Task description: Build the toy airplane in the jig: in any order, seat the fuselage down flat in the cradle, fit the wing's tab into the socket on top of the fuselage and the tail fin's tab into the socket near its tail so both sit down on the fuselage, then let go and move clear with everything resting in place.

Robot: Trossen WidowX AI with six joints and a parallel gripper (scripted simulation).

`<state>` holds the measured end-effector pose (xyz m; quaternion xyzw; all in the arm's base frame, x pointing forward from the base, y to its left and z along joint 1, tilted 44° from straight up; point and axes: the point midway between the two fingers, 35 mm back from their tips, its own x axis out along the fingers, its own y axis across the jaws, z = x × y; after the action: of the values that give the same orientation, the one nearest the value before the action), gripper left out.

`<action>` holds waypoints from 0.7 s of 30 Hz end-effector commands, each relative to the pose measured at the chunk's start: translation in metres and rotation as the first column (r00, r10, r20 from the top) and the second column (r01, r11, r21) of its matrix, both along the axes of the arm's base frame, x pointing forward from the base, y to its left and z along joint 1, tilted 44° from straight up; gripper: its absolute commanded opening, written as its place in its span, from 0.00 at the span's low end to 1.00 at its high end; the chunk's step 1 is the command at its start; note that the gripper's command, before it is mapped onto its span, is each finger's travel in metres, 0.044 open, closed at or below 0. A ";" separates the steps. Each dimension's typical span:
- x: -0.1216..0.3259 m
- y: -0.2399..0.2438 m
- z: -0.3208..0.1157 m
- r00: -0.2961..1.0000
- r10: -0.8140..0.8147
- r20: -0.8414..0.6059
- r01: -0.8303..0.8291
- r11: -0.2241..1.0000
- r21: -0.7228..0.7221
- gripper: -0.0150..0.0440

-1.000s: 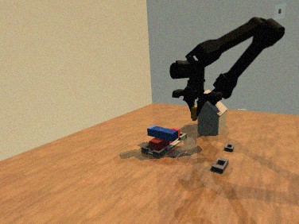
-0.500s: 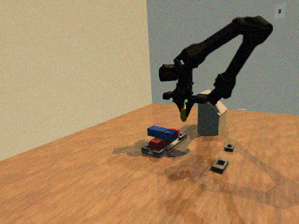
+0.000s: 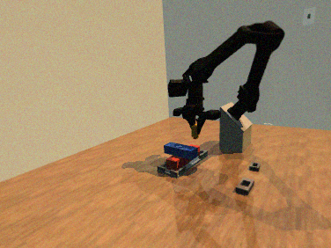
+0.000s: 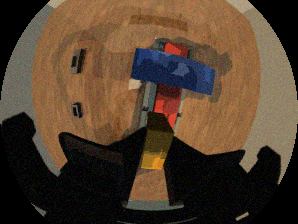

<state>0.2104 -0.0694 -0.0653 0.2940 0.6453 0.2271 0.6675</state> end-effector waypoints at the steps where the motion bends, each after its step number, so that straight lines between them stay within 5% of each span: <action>1: -0.003 -0.005 -0.011 1.000 0.004 0.002 -0.004 1.000 -0.002 0.25; 8: -0.010 -0.010 -0.027 1.000 0.002 0.003 -0.002 1.000 0.006 0.25; 11: -0.010 -0.011 -0.026 1.000 0.002 0.003 -0.002 1.000 0.006 0.36; 21: -0.010 -0.010 -0.027 1.000 0.002 0.003 -0.002 1.000 0.006 0.36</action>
<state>0.2004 -0.0791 -0.0910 0.2992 0.6429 0.2297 0.6666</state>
